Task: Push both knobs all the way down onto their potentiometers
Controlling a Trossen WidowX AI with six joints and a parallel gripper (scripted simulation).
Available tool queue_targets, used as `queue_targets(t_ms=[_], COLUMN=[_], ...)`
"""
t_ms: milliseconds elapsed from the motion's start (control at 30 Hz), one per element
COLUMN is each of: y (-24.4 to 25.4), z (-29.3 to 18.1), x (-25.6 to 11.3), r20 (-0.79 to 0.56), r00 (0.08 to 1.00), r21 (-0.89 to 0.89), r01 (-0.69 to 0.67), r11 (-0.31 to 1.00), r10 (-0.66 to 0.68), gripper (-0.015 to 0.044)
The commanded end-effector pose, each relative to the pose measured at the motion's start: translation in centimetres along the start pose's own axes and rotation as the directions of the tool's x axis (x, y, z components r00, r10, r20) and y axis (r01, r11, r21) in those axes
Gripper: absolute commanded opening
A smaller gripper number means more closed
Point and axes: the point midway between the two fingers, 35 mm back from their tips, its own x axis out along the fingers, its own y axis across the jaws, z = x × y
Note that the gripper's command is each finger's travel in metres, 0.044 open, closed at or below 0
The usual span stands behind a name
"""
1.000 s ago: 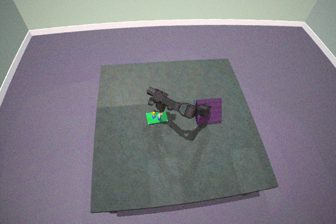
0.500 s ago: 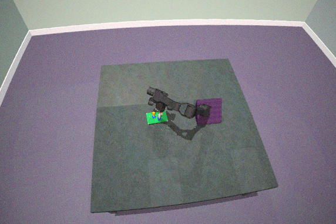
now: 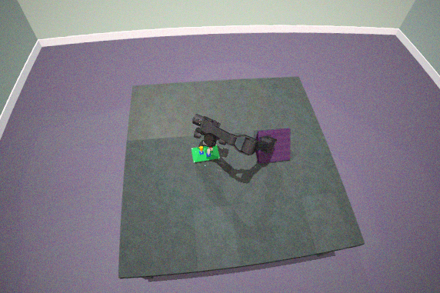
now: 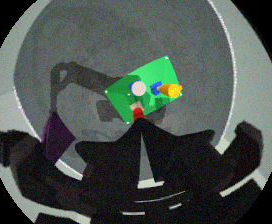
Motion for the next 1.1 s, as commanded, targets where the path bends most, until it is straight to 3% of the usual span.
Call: queue_targets(t_ms=[0,1067], y=[0.1,0.1], z=[0.1,0.1], x=[0.4,1.6], r20=[0.005,0.006], r00=[1.0,1.0], r21=[0.0,0.0], r01=[-0.003,-0.003], r11=[1.0,1.0], r10=[0.003,0.003], gripper=[0.0,0.0])
